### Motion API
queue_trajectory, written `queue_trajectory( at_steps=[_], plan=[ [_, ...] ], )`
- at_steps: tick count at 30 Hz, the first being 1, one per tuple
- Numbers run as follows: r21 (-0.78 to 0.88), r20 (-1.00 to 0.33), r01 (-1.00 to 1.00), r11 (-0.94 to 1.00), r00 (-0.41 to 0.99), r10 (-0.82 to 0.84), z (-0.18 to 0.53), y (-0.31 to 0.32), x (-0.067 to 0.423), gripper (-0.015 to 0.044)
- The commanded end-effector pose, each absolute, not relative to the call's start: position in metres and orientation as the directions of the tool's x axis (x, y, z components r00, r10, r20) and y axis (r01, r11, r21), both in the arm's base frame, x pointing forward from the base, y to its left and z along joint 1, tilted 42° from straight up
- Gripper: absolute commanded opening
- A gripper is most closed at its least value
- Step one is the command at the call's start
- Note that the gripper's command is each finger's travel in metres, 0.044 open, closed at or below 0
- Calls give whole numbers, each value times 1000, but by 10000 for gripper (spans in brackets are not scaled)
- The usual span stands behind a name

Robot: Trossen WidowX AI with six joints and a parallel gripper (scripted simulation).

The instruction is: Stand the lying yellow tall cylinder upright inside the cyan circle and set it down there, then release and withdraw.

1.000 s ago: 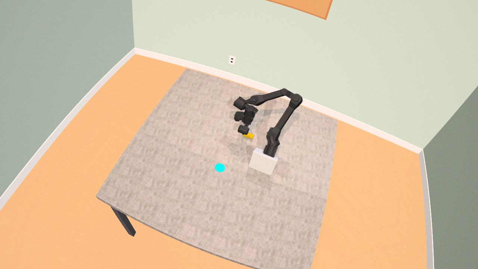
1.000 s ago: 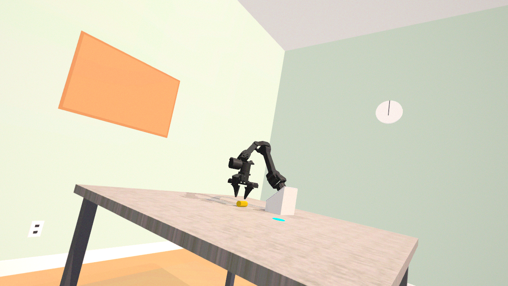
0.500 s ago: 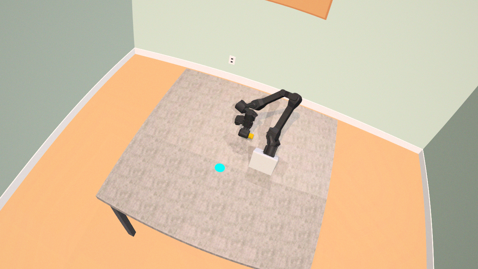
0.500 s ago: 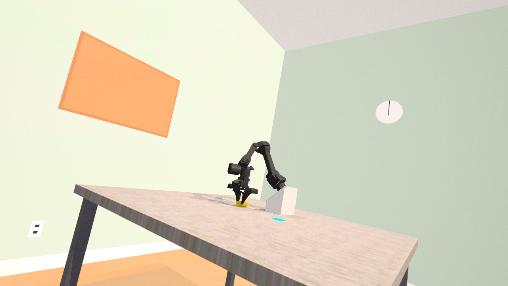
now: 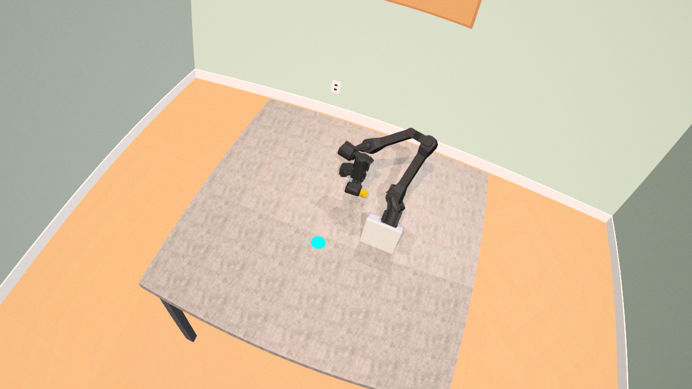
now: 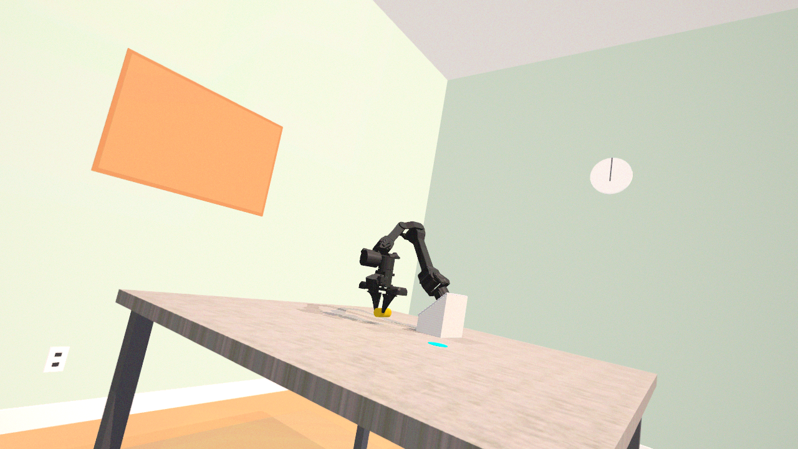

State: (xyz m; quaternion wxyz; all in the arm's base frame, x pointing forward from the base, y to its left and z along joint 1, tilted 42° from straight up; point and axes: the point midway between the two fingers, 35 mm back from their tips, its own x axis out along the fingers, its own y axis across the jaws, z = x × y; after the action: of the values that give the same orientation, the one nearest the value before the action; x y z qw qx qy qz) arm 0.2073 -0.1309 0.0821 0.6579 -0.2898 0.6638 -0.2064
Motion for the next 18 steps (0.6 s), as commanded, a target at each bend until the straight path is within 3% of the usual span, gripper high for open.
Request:
queue_trajectory(
  at_steps=[1, 18],
  plan=[
    [-660, -751, -105, 744, 47, -659, 93, -124, 211, 105],
    [-663, -748, -106, 741, 46, -663, 133, -89, 204, 105]
  ],
)
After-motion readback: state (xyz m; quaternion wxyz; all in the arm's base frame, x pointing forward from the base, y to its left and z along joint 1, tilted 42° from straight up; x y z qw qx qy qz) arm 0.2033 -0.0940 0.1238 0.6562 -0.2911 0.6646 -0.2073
